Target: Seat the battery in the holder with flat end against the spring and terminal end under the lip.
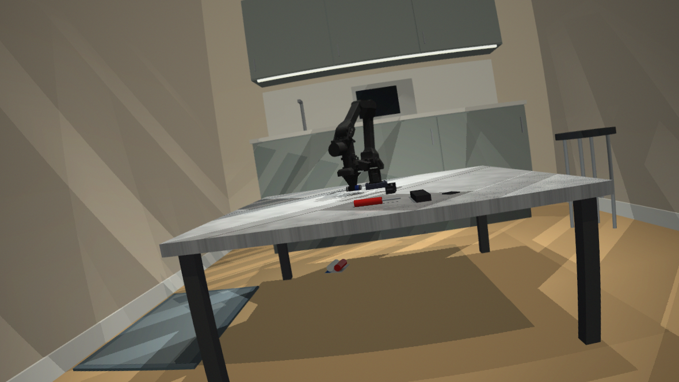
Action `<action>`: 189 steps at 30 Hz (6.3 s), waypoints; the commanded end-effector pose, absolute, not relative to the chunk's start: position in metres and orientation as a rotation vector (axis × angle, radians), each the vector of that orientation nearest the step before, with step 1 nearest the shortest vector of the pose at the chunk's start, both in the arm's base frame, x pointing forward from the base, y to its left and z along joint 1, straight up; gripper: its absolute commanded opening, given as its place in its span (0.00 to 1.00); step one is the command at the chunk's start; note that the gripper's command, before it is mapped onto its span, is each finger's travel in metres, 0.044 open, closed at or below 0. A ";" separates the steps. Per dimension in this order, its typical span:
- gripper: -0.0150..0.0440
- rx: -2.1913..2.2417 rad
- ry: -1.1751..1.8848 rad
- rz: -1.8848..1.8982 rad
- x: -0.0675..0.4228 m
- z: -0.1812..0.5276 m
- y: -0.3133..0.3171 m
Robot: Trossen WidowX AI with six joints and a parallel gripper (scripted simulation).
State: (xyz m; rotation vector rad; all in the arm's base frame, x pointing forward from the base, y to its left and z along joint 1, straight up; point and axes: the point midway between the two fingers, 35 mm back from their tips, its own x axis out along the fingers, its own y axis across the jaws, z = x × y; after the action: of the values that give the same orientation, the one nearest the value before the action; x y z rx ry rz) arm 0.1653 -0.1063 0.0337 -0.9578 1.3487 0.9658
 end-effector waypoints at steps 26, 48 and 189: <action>0.38 -0.488 1.492 0.463 0.244 0.087 -0.062; 0.38 0.094 1.534 -0.087 0.311 0.099 0.031; 0.38 0.167 1.917 -0.132 0.338 0.037 0.039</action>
State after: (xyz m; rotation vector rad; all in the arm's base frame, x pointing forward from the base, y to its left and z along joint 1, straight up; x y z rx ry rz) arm 0.3345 0.0400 0.0381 0.1722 1.9501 -0.1267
